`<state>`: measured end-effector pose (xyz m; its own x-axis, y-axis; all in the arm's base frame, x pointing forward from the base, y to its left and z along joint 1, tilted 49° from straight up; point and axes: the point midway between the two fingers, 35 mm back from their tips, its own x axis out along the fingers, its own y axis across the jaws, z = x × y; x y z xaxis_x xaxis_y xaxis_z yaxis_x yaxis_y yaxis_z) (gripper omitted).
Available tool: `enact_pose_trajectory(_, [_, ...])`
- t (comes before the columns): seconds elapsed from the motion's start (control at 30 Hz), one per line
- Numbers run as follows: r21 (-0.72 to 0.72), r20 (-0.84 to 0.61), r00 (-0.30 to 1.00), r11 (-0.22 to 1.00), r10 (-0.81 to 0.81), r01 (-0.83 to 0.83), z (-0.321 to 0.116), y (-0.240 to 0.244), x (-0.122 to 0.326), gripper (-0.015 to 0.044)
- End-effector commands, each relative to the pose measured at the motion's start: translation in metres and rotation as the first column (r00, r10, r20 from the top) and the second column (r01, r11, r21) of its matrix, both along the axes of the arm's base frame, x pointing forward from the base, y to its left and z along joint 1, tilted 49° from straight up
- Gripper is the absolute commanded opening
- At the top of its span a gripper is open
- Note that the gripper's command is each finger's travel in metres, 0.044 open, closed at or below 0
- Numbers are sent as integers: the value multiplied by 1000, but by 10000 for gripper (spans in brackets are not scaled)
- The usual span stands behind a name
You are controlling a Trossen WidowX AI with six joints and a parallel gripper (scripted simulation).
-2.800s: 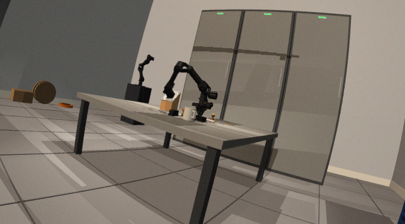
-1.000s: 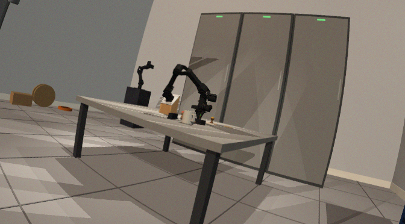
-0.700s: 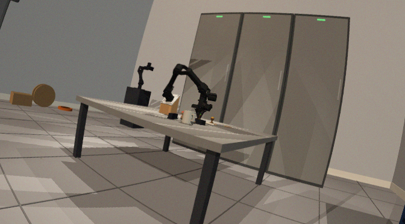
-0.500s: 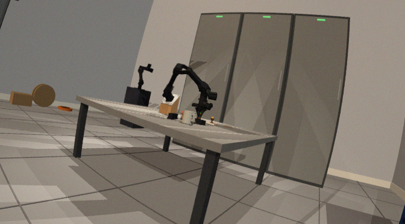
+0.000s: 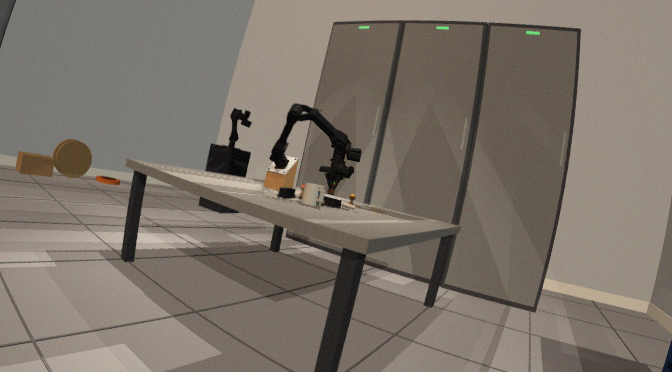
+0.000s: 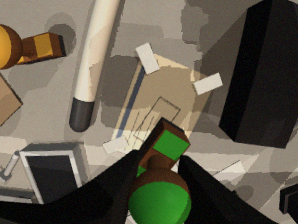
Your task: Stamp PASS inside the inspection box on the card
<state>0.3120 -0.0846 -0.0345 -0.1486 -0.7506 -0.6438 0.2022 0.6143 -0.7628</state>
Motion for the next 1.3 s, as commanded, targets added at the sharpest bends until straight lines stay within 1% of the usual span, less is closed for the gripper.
enact_pose_trajectory(0.0, [3, 12, 1000, 1000, -4, 4, 5, 5, 3, 0])
enact_pose_trajectory(0.4, [2, 11, 1000, 1000, -5, 5, 18, 17, 5, 0])
enact_pose_trajectory(0.77, [5, 12, 1000, 1000, -6, 5, 53, -6, -17, 0])
enact_pose_trajectory(1.27, [2, 13, 1000, 1000, -8, 8, 93, -34, -60, 0])
